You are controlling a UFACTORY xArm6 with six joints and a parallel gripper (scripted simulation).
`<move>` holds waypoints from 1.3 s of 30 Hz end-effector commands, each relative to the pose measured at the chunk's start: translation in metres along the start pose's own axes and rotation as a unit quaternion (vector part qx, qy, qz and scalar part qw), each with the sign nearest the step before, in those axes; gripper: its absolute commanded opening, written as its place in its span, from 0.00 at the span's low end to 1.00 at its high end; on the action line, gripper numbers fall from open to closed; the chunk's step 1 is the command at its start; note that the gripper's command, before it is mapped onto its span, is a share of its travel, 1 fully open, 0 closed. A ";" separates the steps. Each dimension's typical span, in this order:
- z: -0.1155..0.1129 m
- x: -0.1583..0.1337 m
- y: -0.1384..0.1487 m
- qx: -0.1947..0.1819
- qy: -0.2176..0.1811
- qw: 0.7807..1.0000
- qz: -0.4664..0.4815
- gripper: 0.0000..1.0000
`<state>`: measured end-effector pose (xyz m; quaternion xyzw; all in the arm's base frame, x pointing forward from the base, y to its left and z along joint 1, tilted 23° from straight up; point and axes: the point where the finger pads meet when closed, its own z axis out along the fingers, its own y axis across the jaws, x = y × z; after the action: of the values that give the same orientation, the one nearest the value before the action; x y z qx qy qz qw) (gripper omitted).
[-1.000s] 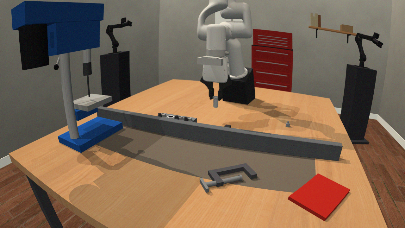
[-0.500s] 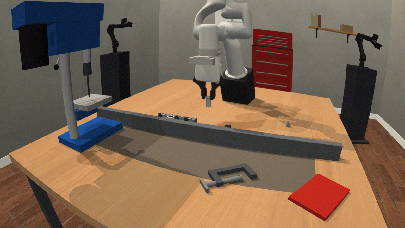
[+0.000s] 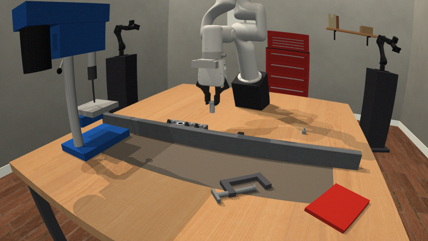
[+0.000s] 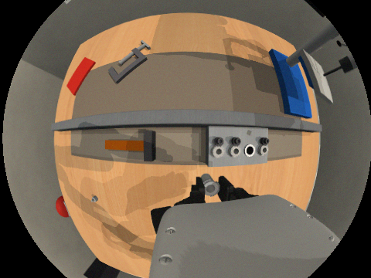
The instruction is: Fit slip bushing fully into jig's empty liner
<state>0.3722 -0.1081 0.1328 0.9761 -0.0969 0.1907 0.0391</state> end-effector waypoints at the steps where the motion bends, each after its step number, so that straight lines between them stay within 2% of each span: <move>1: -0.001 0.003 0.003 0.001 0.001 1.000 -0.001 0.26; 7: -0.001 0.010 0.022 0.001 0.001 1.000 -0.001 0.26; 17: -0.001 0.013 0.031 0.001 0.001 1.000 -0.001 0.26; 24: -0.002 0.021 0.053 0.001 0.001 1.000 -0.001 0.26; 33: -0.002 0.024 0.059 0.001 0.001 1.000 -0.001 0.26; 39: -0.003 0.031 0.078 0.001 0.001 1.000 -0.001 0.26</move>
<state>0.3806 -0.1771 0.1462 0.9763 -0.0962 0.1902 0.0381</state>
